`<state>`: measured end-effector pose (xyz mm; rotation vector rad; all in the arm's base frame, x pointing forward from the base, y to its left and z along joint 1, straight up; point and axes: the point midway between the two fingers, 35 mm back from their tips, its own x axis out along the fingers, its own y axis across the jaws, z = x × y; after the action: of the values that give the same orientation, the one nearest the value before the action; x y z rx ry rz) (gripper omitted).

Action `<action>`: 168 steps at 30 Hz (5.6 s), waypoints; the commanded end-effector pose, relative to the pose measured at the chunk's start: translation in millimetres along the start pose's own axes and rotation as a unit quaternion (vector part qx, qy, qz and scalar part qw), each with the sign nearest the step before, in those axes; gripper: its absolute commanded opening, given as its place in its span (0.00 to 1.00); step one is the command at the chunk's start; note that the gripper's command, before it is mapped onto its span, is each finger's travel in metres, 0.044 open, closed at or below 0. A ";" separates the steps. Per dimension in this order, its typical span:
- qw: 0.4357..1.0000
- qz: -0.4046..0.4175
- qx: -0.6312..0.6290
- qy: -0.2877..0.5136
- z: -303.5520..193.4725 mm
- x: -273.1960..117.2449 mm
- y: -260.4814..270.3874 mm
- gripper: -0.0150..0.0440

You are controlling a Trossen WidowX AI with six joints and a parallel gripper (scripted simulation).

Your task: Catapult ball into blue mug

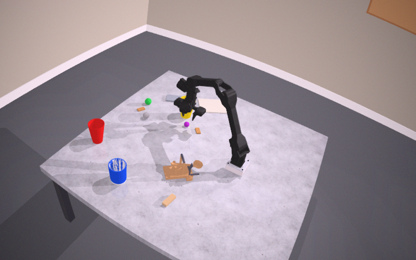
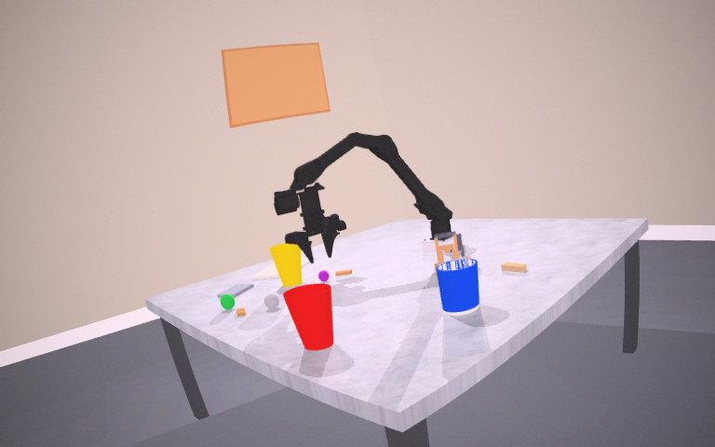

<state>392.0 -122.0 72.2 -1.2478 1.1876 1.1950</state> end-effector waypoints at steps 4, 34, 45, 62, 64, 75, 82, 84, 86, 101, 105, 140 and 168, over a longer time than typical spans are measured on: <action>1.000 -0.003 -0.007 -0.001 0.3 14.6 -2.3 0.76; 1.000 -0.003 -0.007 -0.001 0.7 53.5 -2.6 0.67; 1.000 -0.003 -0.007 -0.001 0.7 53.5 -2.6 0.42; 1.000 -0.003 -0.006 -0.001 -3.5 -22.4 -10.0 0.25; 1.000 -0.004 -0.006 -0.001 -3.6 -33.2 -9.5 0.25; 1.000 -0.003 -0.007 -0.001 -2.7 -72.7 -4.2 0.25; 0.999 0.009 0.032 -0.003 34.2 -70.5 -1.4 0.25; 0.999 0.013 0.046 -0.003 47.3 -69.7 0.6 0.25; 0.998 0.018 0.059 -0.004 61.0 -68.8 3.2 0.25; 0.987 0.059 0.149 0.007 157.9 -60.6 39.9 0.25; 0.983 0.068 0.172 0.014 179.5 -58.3 53.7 0.25; 0.914 0.082 0.372 0.141 290.4 -36.4 218.5 0.25; 0.911 0.077 0.379 0.145 292.7 -10.6 224.4 0.25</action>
<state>161.6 166.0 71.3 -0.7483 1.7751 0.5408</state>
